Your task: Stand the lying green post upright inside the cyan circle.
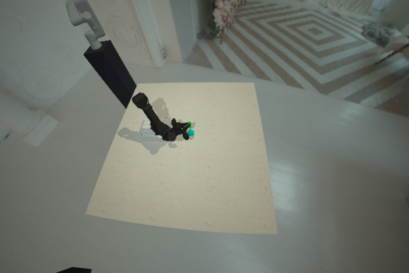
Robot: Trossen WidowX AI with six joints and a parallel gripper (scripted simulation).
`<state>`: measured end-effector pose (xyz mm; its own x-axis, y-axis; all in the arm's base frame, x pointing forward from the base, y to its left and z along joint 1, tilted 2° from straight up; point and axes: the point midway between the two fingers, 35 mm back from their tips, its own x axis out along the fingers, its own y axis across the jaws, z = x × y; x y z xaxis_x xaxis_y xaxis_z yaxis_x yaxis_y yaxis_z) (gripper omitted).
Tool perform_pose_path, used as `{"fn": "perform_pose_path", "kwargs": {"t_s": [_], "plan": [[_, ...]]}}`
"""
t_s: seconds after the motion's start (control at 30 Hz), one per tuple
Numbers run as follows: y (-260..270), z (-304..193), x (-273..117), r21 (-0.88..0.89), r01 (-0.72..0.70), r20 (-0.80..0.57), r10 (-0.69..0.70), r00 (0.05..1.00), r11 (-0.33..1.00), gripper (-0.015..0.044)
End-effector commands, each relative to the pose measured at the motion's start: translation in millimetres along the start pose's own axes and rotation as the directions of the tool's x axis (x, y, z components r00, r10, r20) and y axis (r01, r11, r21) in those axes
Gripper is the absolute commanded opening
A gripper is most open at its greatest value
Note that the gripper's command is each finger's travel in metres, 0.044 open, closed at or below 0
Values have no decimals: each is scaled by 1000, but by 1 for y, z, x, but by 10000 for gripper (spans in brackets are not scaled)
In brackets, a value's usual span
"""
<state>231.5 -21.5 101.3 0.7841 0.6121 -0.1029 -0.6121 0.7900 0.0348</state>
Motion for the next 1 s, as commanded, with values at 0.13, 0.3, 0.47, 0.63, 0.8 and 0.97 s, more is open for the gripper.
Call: {"fn": "perform_pose_path", "kwargs": {"t_s": [0.13, 0.3, 0.47, 0.63, 0.8, 0.97], "plan": [[7, 2, -5, -25, -10, 37, 11, 999, 1000, 23], [11, 3, -8, -41, -14, 55, 17, 998, 999, 23], [11, 3, -8, -41, -15, 56, 17, 998, 999, 23], [11, 3, -8, -41, -15, 56, 17, 998, 999, 23], [11, 3, -8, -41, -15, 56, 17, 998, 999, 23], [9, 0, -7, -46, -15, 56, 17, 998, 999, 23]]}}
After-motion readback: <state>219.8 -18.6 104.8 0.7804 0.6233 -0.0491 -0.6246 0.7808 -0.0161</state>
